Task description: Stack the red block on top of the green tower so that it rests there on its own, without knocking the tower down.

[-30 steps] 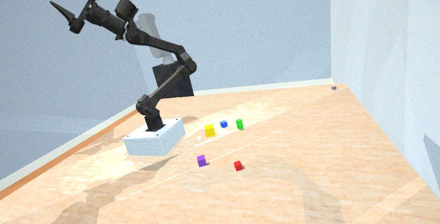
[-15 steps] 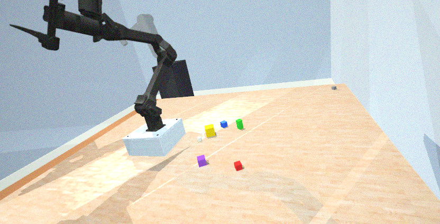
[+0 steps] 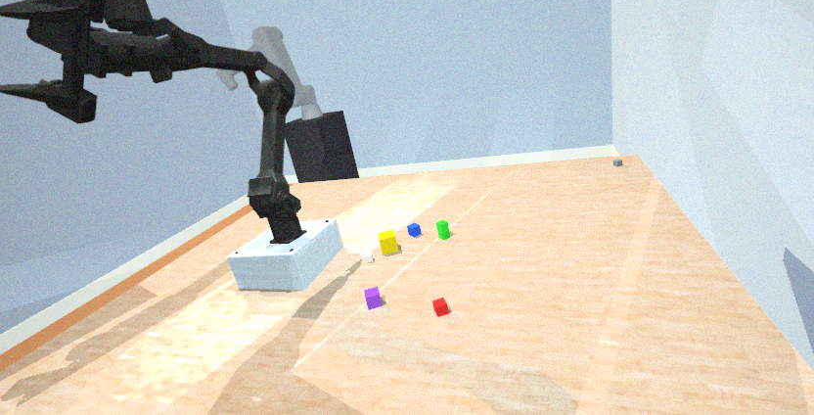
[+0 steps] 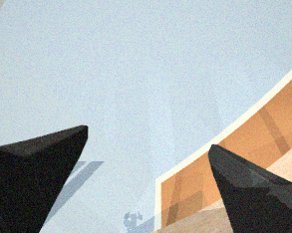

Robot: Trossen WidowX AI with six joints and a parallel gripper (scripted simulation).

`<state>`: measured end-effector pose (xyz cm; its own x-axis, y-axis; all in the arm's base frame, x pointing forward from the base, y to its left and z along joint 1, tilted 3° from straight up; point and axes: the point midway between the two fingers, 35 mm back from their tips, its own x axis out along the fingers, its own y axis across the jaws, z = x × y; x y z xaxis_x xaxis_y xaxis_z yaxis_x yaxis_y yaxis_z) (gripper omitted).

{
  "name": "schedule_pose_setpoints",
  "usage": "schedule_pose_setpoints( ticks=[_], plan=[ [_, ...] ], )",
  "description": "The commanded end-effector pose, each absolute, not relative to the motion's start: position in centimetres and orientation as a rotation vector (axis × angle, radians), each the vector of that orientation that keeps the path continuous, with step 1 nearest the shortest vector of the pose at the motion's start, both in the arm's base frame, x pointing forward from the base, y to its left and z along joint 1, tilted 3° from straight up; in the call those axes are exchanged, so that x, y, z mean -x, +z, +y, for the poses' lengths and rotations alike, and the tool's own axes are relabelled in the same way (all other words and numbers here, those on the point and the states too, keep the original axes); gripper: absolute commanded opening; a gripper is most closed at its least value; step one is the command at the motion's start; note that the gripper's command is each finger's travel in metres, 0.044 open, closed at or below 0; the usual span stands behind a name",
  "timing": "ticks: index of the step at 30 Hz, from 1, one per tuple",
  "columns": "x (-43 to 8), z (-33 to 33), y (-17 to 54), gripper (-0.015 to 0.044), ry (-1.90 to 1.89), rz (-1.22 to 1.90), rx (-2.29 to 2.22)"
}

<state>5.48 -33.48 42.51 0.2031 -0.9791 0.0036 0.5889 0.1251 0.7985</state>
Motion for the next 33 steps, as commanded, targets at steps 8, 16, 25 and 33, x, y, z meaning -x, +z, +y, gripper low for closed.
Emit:
schedule_pose_setpoints(
  ticks=[8,16,25,33],
  plan=[
    [-13.8,-35.8,37.0,0.044,-1.183,-0.25,-0.756],
    [-21.2,-35.5,31.7,0.044,-1.053,0.092,-0.678],
    [-29.2,-32.4,25.6,0.044,-0.844,0.438,-0.559],
    [-34.2,-28.4,20.5,0.044,-0.65,0.713,-0.403]
  ],
)
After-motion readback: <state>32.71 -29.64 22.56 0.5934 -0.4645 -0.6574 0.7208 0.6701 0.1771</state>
